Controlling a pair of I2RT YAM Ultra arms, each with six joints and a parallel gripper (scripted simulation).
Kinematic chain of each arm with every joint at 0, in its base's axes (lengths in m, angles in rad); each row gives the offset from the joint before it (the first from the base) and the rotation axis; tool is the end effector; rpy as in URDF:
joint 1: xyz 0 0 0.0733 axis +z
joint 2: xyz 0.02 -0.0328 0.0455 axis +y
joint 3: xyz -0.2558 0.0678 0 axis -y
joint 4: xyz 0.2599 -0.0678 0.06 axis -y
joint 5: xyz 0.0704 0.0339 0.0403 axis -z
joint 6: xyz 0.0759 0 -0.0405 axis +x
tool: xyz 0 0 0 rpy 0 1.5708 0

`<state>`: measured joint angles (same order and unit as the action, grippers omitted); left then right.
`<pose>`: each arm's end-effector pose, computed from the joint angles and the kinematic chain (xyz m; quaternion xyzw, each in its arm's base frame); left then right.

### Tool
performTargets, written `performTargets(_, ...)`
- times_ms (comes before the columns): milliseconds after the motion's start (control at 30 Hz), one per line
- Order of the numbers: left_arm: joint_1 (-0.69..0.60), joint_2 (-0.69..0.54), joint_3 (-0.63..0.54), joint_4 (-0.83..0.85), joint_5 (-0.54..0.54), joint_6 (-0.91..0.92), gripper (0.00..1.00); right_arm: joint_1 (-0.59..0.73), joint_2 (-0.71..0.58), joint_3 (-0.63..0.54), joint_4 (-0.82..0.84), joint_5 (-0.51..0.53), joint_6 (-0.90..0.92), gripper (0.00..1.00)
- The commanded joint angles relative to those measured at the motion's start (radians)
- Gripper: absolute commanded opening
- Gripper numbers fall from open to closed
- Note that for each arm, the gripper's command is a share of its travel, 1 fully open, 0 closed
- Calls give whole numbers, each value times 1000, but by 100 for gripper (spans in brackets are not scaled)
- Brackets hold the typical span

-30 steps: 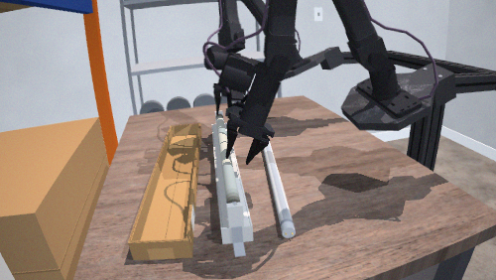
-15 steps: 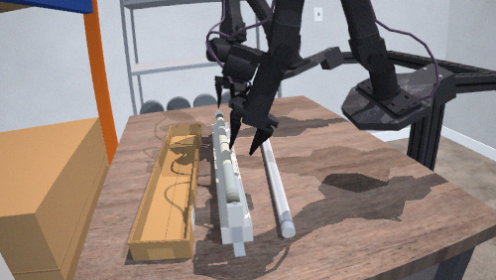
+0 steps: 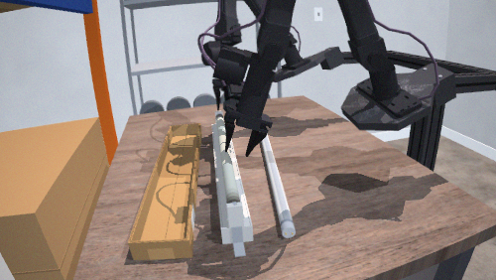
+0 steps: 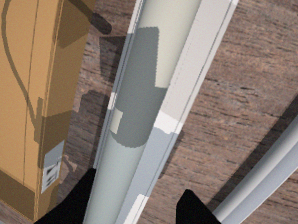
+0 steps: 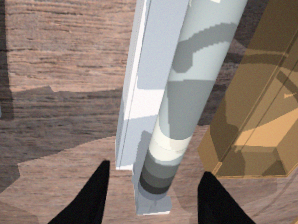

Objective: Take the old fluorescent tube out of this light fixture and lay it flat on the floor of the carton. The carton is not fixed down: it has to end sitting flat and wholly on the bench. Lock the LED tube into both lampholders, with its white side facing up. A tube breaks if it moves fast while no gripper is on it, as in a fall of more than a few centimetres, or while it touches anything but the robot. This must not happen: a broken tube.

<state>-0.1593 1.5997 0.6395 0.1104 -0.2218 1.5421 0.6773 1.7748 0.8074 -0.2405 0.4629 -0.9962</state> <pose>0.3195 -0.0333 0.0873 0.6734 0.6426 0.3033 0.2040 0.2681 0.1735 0.0600 -0.6831 0.6720 -0.2507 0.1376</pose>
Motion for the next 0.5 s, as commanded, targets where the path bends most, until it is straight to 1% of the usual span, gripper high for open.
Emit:
performTargets(0, -3, 40, 78, -139, 23, -17, 49, -23, 31, 79, -96, -53, -16, 49)
performTargets(133, 14, 91, 186, -285, 34, -29, 49, -49, 79, 175, -214, -107, -27, 49)
performTargets(333, 24, 187, 391, -557, 54, -50, 49, -101, 169, 354, -430, -205, -47, 49)
performTargets(400, 24, 187, 391, -557, 54, -50, 49, -101, 169, 354, -430, -205, -47, 49)
performTargets(467, 29, 231, 470, -641, 59, -52, 49, -108, 209, 423, -496, -224, -52, 49)
